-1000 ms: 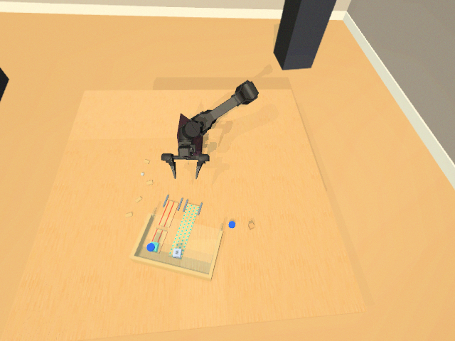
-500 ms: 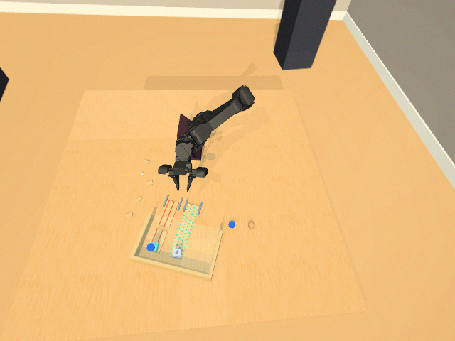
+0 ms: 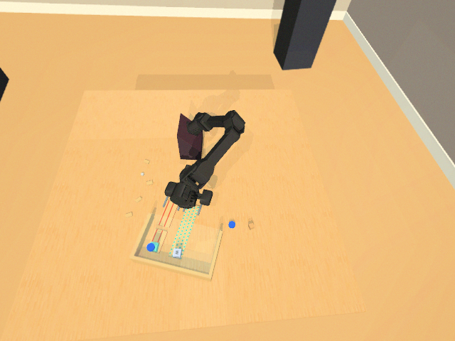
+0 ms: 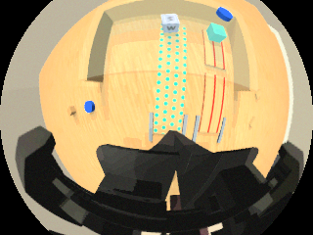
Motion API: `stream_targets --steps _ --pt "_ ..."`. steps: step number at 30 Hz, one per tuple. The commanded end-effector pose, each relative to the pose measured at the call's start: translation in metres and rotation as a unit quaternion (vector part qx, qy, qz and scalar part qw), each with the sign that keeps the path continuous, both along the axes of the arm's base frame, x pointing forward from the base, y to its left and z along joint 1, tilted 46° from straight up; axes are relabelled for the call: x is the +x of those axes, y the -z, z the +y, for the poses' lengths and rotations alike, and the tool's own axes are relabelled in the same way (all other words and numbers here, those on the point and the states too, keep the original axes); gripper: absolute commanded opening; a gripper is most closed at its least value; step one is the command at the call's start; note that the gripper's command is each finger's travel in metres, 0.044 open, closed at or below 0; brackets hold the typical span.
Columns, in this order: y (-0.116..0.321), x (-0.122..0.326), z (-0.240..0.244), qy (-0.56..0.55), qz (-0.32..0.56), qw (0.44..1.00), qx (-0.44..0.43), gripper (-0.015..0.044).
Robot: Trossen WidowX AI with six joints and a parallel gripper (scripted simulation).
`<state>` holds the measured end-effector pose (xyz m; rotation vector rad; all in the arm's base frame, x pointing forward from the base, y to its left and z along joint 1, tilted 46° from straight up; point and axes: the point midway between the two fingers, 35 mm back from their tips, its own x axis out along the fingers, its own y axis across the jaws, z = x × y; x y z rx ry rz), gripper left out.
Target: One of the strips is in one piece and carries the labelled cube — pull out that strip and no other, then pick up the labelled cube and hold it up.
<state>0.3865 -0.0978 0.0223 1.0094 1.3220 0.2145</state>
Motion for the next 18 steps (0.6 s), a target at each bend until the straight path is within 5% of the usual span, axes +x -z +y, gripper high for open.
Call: stream_targets --steps 1,18 --pt "0.003 0.000 0.008 -0.023 0.026 0.999 0.007 0.0000" --pt "0.018 0.006 0.022 -0.023 0.026 0.999 0.007 0.0000"
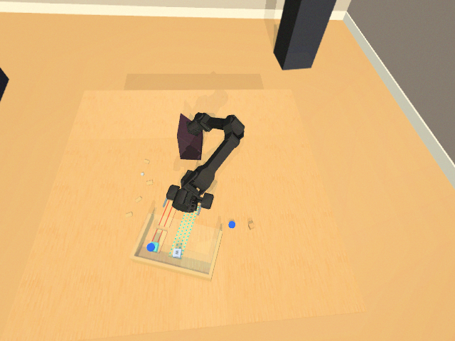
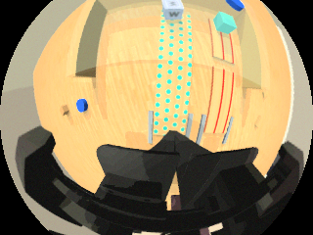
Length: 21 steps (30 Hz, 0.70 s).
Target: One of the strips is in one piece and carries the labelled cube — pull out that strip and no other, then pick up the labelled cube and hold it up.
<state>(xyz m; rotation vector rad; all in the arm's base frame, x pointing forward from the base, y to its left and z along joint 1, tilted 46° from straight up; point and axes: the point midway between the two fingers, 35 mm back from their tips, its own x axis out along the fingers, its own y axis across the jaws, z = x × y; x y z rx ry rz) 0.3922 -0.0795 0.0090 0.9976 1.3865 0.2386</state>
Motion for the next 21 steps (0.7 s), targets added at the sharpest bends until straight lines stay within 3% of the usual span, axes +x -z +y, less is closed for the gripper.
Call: stream_targets --steps 1,21 --pt "0.006 0.001 0.005 0.001 0.005 1.000 0.001 0.0000" --pt "0.029 0.007 0.028 0.001 0.004 1.000 0.002 0.0000"
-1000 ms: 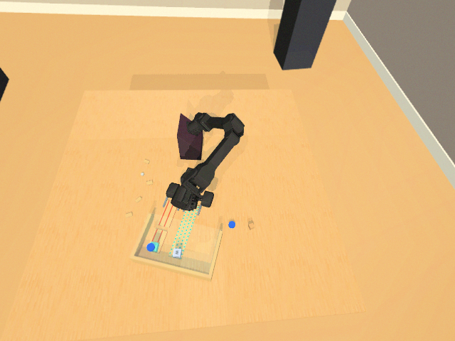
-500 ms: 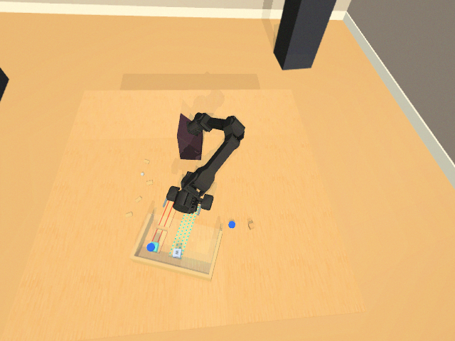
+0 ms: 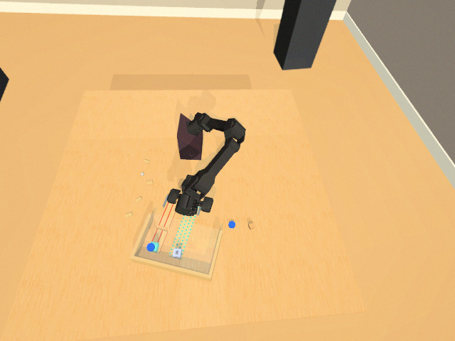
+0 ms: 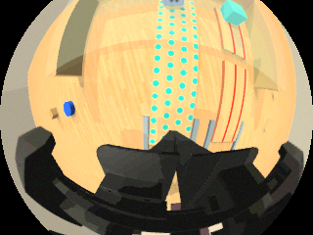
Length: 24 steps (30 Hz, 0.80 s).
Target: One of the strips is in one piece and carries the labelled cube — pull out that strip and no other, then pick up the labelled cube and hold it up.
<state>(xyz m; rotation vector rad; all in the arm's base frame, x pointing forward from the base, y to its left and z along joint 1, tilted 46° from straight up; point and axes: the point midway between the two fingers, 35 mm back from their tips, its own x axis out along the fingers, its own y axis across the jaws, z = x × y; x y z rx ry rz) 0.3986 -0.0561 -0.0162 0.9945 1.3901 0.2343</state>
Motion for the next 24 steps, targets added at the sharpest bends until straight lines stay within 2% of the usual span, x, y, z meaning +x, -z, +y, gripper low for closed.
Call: stream_targets --steps 1,24 --pt "0.0048 0.0003 0.0059 0.001 0.003 1.000 0.004 0.0000" --pt "0.0135 0.0018 0.0149 0.001 0.003 1.000 0.005 0.0000"
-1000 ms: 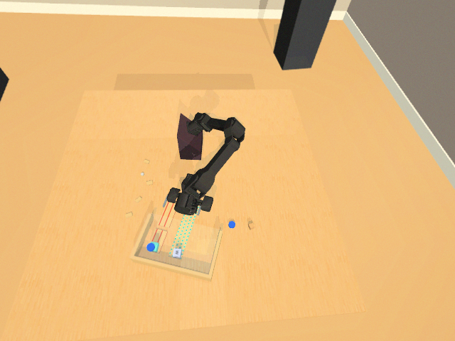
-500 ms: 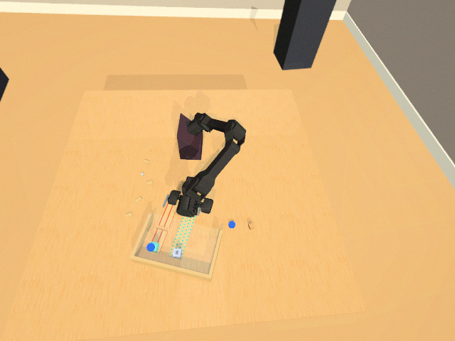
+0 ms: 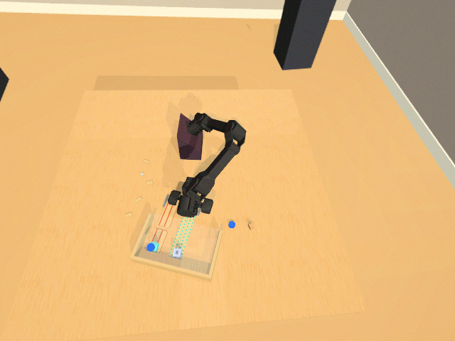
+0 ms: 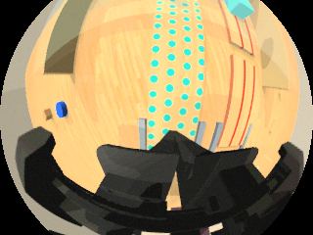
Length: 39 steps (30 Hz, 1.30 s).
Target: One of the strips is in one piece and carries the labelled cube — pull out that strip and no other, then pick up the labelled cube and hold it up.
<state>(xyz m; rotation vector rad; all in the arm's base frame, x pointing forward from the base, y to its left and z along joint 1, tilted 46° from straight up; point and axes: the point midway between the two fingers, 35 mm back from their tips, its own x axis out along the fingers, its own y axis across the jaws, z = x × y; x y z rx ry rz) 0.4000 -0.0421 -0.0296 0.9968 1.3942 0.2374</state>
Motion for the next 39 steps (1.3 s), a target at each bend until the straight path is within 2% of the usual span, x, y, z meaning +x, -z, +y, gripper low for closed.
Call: stream_targets --steps 1,39 --pt "0.0003 0.0004 0.0010 0.002 0.001 1.000 0.003 0.0000" --pt "0.0026 0.0027 0.0024 0.002 0.001 1.000 0.003 0.0000"
